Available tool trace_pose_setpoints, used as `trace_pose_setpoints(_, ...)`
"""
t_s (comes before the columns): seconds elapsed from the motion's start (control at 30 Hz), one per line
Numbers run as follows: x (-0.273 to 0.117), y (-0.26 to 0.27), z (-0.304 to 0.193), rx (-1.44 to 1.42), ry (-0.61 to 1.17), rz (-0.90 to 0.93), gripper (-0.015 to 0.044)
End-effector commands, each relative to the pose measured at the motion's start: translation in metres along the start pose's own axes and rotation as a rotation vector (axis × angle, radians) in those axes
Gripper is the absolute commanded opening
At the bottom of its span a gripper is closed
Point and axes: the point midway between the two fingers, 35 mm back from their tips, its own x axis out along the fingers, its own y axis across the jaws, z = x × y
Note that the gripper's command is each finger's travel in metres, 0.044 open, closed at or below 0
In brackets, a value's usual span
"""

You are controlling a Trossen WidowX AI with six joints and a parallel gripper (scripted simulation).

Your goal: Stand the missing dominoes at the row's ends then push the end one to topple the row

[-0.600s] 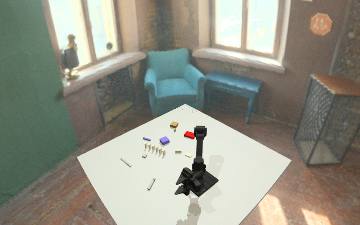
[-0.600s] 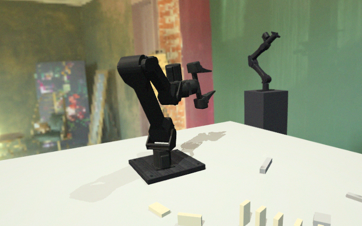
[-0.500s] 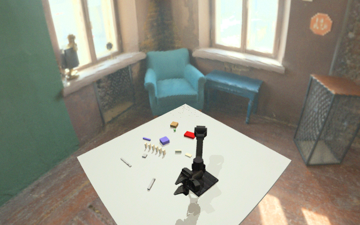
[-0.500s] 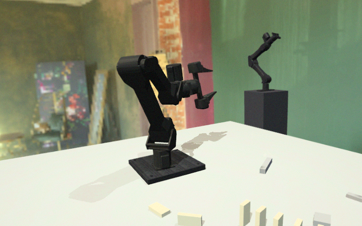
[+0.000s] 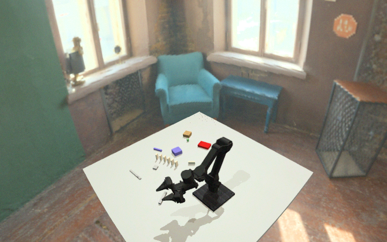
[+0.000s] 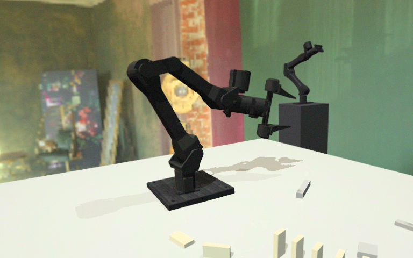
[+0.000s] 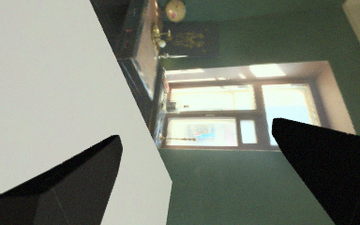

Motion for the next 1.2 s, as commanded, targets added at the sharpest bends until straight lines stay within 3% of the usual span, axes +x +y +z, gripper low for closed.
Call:
trace_pose_setpoints(0.0,0.019,0.011,-0.056,0.09,0.156,0.108,0.044)
trace_pose_setpoints(0.3,0.022,0.036,-0.166,0.332,0.472,0.253,0.044)
trace_pose_setpoints(0.6,-0.025,0.072,-0.274,0.682,0.808,0.397,0.044)
trace_pose_setpoints(0.9,-0.126,0.116,-0.354,1.087,1.205,0.513,0.044)
trace_pose_setpoints(1.17,-0.225,0.146,-0.373,1.522,1.481,0.565,0.044)
